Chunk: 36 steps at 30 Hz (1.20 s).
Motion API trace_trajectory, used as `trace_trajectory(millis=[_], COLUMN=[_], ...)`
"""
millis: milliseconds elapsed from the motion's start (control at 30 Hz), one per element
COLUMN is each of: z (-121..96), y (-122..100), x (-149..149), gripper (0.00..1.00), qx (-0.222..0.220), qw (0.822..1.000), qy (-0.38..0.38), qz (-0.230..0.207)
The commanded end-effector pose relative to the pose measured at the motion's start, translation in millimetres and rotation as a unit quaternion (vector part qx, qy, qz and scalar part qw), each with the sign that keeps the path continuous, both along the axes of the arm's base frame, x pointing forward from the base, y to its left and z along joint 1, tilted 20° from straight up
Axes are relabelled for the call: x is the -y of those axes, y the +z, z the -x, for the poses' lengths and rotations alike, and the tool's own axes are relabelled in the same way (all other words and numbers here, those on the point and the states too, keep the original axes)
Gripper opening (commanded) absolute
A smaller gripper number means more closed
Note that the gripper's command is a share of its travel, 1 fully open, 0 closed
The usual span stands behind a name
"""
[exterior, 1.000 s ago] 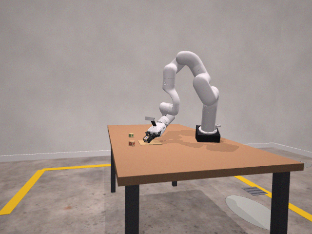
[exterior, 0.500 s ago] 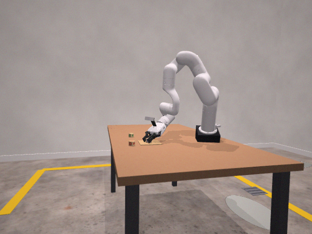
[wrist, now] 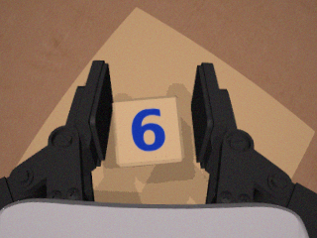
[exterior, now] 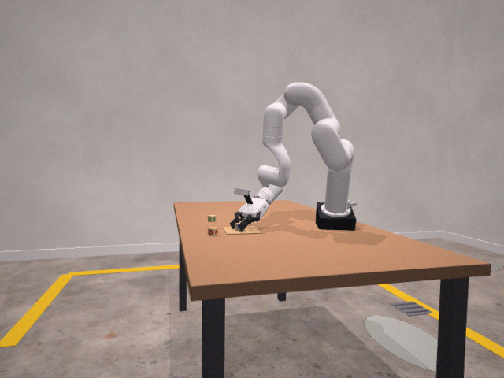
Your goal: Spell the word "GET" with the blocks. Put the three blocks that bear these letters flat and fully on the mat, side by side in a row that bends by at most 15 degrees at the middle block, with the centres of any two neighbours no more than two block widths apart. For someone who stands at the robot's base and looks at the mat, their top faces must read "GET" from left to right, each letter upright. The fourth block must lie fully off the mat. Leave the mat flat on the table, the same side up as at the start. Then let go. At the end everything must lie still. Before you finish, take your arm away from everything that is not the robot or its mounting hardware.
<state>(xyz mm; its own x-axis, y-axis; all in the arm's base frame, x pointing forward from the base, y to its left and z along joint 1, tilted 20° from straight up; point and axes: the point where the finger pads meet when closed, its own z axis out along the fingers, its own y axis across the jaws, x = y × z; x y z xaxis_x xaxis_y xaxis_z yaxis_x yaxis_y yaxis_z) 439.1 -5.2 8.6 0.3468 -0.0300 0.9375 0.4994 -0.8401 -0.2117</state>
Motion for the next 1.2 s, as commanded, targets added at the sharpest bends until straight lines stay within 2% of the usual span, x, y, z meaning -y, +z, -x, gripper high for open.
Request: trace_trajectory(millis=[0, 1167], z=[-0.7, -0.3], y=[0.6, 3.7], x=[1.0, 2.0], gripper=[0.47, 0.47], qx=[0.001, 0.001], qw=[1.0, 1.0], qy=[-0.001, -0.001], qz=[0.001, 0.001])
